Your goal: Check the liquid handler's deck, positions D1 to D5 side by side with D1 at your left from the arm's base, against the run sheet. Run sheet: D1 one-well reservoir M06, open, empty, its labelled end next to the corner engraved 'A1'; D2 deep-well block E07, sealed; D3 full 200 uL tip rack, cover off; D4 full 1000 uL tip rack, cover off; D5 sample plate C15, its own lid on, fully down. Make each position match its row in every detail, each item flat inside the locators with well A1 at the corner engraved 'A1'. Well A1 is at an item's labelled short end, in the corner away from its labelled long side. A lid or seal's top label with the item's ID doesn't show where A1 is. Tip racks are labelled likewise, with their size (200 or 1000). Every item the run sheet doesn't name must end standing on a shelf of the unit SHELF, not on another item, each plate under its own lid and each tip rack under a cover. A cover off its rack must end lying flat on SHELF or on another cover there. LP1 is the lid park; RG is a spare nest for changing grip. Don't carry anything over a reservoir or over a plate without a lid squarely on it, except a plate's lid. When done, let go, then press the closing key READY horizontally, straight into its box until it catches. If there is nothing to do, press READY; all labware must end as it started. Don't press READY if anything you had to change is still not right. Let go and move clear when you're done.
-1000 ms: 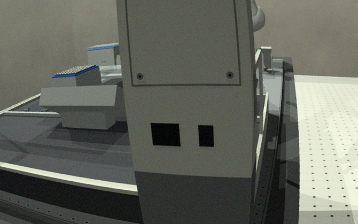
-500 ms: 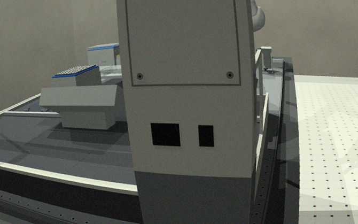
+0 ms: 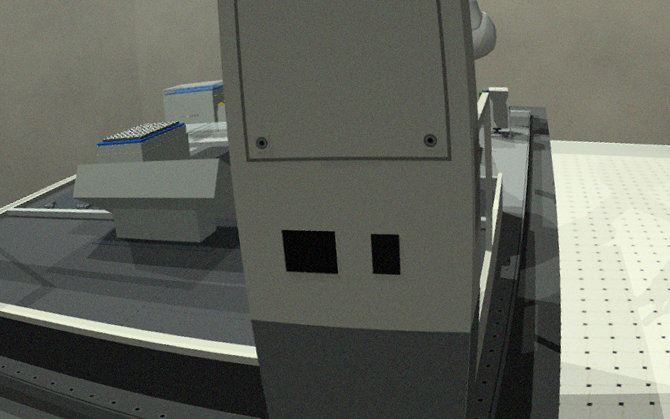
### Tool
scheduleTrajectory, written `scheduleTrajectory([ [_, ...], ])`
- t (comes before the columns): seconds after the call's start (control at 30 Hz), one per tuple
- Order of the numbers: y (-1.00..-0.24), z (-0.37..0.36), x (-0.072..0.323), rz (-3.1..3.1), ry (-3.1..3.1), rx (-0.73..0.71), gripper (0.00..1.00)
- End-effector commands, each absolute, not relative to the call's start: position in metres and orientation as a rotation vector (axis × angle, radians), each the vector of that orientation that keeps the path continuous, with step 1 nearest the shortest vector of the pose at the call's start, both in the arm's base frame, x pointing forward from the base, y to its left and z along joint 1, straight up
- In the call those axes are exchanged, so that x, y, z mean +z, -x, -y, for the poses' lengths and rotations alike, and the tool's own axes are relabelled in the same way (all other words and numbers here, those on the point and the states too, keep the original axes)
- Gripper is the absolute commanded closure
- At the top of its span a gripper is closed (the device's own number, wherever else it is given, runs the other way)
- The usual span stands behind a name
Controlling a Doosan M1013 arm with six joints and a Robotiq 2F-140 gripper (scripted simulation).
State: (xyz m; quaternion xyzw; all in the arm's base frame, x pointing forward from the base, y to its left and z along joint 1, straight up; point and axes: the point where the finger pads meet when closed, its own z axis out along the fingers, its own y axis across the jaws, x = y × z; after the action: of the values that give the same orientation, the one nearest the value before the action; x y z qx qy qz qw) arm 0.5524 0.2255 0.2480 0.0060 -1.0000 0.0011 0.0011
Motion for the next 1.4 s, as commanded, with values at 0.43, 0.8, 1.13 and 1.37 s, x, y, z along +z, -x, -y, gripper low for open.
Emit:
scheduleTrajectory([
  [0.43, -0.553, -0.226, 0.244, 3.140, -0.019, 0.002, 0.90],
  [0.8, -0.553, -0.226, 0.225, 3.140, -0.019, 0.002, 0.90],
  [1.13, -0.553, -0.226, 0.212, 3.140, -0.019, 0.002, 0.90],
  [1.37, -0.553, -0.226, 0.200, 3.140, -0.019, 0.002, 0.90],
])
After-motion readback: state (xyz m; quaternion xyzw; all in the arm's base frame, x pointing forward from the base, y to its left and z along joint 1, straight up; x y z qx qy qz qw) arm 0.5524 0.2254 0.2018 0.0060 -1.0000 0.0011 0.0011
